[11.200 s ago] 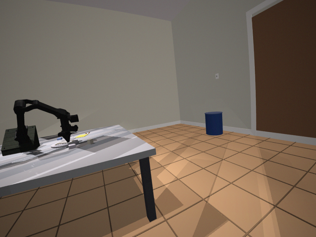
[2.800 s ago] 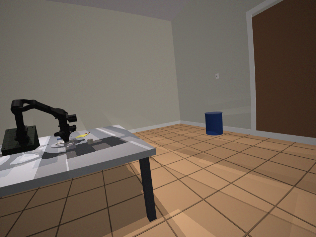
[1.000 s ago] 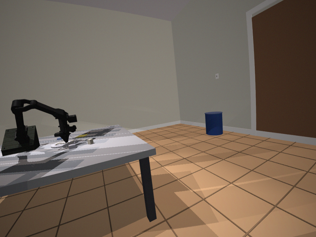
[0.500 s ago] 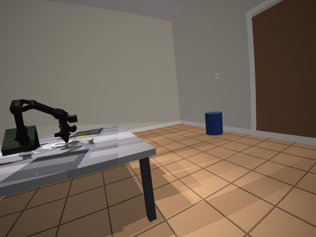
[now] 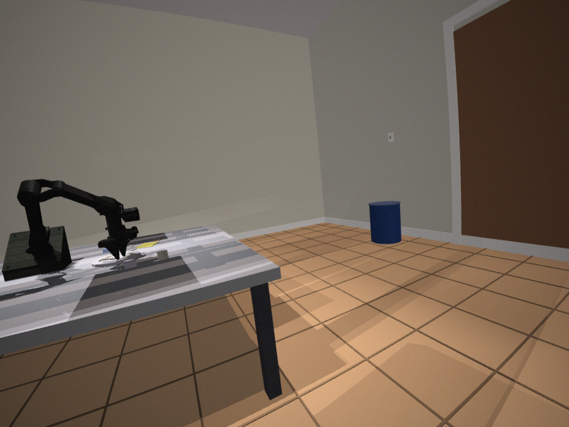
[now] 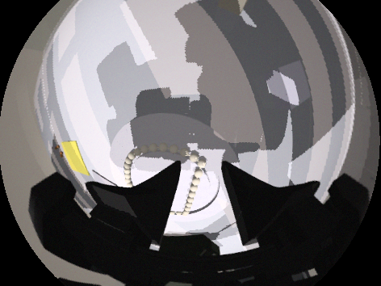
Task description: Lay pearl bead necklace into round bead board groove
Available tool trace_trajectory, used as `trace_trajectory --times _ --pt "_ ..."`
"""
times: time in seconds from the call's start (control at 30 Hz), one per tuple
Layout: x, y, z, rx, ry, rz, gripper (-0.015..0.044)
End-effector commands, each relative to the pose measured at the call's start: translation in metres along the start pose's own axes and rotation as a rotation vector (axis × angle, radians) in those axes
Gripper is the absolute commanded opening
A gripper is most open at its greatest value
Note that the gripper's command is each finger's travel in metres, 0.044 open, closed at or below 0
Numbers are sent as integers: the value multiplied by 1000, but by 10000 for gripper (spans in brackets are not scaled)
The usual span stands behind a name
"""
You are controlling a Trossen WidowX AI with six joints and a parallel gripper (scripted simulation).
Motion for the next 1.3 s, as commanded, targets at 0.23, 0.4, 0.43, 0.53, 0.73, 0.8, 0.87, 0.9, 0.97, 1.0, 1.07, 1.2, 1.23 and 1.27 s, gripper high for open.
trace_trajectory --times 0.23,0.4,0.43,0.53,0.73,0.8,0.87,0.9,0.97,1.0,1.07,1.2,1.23,1.27 --pt "-1 0 4 -3 -3 4 440" --pt "-1 0 4 -4 -3 4 440" --pt "-1 0 4 -4 -3 4 440" --pt "-1 0 4 -4 -3 4 440" --pt "-1 0 4 -4 -3 4 440" --pt "-1 0 4 -4 -3 4 440" --pt "-2 1 9 -3 -3 -32 387" --pt "-3 2 14 -2 -3 -76 361" --pt "-8 4 27 -2 -3 -194 309" --pt "-10 5 32 -2 -3 -238 282" --pt "-11 5 36 -2 -3 -273 230" --pt "-11 5 36 -2 -3 -273 125" --pt "-11 5 36 -2 -3 -273 120" --pt "-11 5 35 -2 -3 -273 120"
Point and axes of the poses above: the point midway between the two fingers, 35 mm back from their tips, its own z axis back along the fingers, its own y axis across the jaws, x = y × z, the point moved 1 cm from there along z, back along the fingers, and after that the axes turned 9 degrees about z, right-handed, at the moved point
